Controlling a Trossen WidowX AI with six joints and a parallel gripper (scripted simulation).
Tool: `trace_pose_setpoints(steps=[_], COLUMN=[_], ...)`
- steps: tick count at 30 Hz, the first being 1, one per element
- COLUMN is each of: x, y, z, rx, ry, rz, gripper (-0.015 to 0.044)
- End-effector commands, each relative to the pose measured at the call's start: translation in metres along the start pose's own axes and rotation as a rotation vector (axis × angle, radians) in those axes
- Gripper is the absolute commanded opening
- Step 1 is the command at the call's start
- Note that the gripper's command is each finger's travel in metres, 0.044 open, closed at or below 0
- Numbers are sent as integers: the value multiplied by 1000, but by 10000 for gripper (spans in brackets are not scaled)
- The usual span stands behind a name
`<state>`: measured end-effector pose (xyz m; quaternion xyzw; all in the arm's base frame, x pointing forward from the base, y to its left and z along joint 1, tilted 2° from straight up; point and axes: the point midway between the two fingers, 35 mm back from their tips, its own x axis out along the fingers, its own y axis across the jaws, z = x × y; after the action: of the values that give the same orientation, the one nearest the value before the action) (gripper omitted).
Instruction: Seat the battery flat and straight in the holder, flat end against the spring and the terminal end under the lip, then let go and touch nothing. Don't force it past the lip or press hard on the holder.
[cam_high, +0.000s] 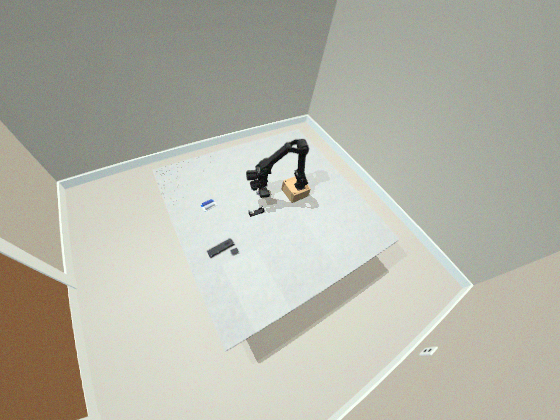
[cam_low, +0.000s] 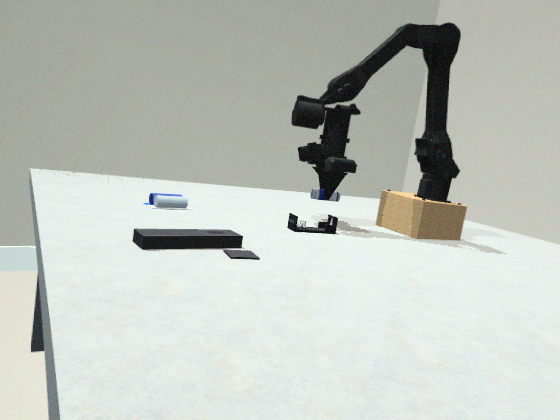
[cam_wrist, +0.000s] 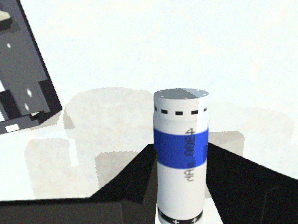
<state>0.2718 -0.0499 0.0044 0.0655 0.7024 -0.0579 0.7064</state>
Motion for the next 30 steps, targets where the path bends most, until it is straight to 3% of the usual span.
trace_pose_setpoints(steps=[1,13,30], x=[-6,-23,9], y=[27,113,112], z=[17,52,46], rx=[-61,-205,-205], ry=[-7,-7,201], rz=[13,12,-14], gripper=[84,84,84])
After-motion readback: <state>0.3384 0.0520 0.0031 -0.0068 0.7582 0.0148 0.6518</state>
